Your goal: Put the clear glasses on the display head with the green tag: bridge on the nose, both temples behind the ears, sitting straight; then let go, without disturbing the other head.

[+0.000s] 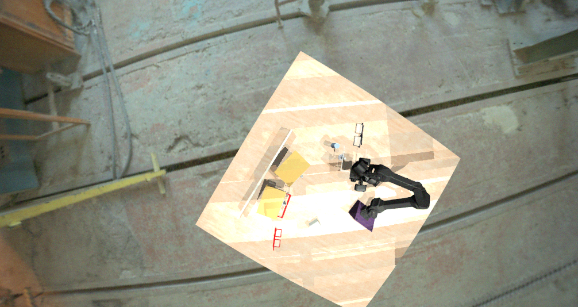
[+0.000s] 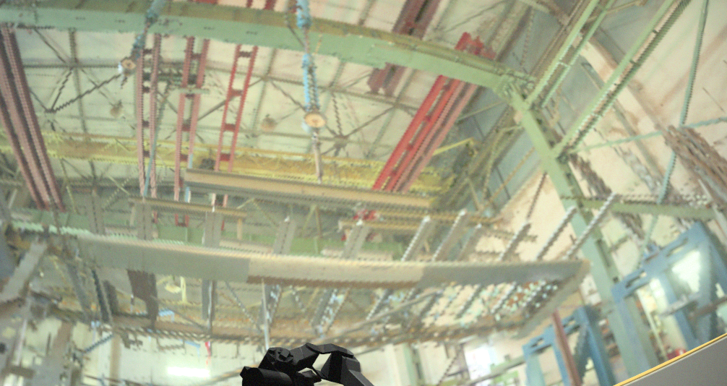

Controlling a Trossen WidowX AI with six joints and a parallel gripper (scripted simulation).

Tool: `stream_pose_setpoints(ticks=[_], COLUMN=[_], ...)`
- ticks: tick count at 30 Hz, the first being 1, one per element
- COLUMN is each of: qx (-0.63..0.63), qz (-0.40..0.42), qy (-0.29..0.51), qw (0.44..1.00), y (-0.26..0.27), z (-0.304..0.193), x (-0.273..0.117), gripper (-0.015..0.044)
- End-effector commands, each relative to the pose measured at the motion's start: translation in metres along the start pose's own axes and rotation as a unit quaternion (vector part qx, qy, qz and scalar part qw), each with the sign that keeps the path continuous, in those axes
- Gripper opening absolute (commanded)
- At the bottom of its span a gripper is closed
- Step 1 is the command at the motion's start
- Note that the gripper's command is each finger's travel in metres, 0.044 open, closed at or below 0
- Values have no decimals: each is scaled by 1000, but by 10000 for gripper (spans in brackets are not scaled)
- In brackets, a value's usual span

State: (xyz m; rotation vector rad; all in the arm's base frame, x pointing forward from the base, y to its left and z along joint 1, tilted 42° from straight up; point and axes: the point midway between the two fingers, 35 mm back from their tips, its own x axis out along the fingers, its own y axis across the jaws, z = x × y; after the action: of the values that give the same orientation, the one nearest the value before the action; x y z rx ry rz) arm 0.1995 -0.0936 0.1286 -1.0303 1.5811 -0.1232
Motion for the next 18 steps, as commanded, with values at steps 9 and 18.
stream_pose_setpoints(ticks=[9, 18], qx=[4, 4], qz=[0, -1], qy=[-4, -2], qw=[1000, 1000], y=[-2, -1], z=[7, 8], x=[-20, -60], gripper=[0, 0])
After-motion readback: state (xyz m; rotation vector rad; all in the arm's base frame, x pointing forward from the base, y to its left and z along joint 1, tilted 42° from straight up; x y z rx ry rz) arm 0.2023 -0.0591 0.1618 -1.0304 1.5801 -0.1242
